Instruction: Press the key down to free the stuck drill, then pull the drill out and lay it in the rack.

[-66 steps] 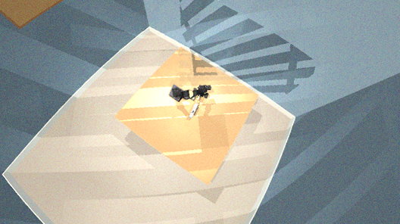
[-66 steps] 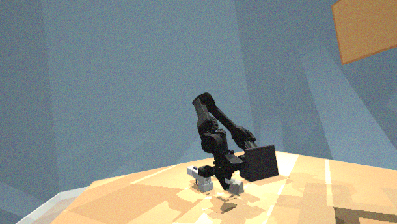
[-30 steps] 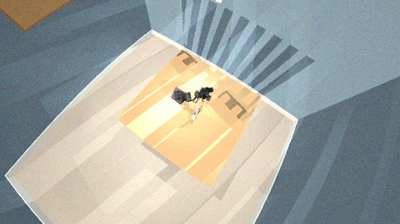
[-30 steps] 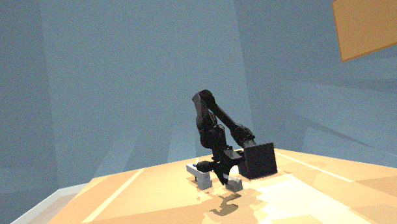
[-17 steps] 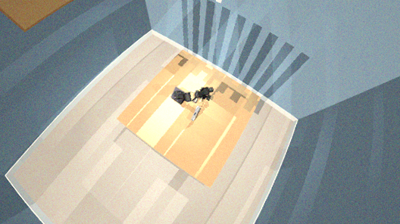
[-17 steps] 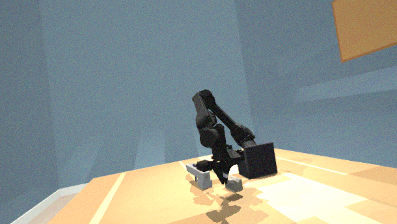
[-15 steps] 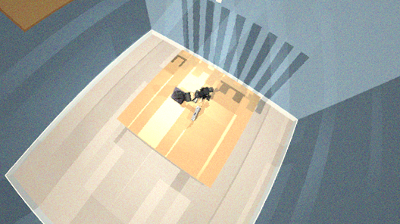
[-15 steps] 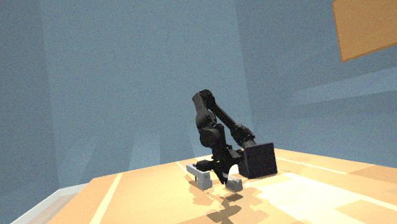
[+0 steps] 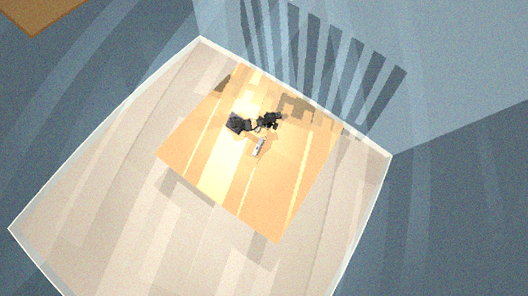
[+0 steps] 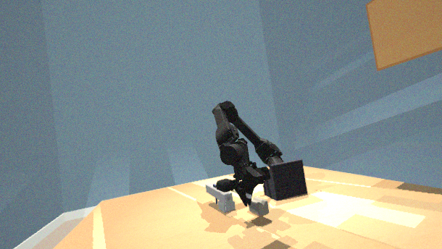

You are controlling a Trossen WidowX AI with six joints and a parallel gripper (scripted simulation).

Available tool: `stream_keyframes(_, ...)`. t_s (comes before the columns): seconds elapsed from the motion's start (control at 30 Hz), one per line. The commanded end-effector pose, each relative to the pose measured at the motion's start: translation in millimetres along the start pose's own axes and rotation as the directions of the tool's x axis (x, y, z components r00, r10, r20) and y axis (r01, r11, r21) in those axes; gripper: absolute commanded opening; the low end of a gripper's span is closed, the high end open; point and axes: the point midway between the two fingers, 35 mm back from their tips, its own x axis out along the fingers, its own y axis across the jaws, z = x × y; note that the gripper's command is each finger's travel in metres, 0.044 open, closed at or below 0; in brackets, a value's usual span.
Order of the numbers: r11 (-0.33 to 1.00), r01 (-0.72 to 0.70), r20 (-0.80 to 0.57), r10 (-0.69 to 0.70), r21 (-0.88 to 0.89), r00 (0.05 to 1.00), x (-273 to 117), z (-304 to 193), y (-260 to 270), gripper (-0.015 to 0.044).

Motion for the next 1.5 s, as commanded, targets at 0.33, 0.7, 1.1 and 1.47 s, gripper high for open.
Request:
stream_keyframes(0.33, 1.0, 0.003, 0.006, -0.003, 0.009, 1.0, -4.6, 0.0, -3.0, 0.0)
stream_keyframes(0.7, 1.0, 0.003, 0.006, -0.003, 0.008, 1.0, -5.3, 1.0, 1.7, 0.0)
stream_keyframes(1.1, 1.0, 0.002, 0.007, -0.002, 0.007, 1.0, -4.9, 8.1, 27.1, 0.0)
stream_keyframes(1.47, 1.0, 0.001, 0.008, -0.001, 0.006, 1.0, -5.8, 13.0, 50.2, 0.0)
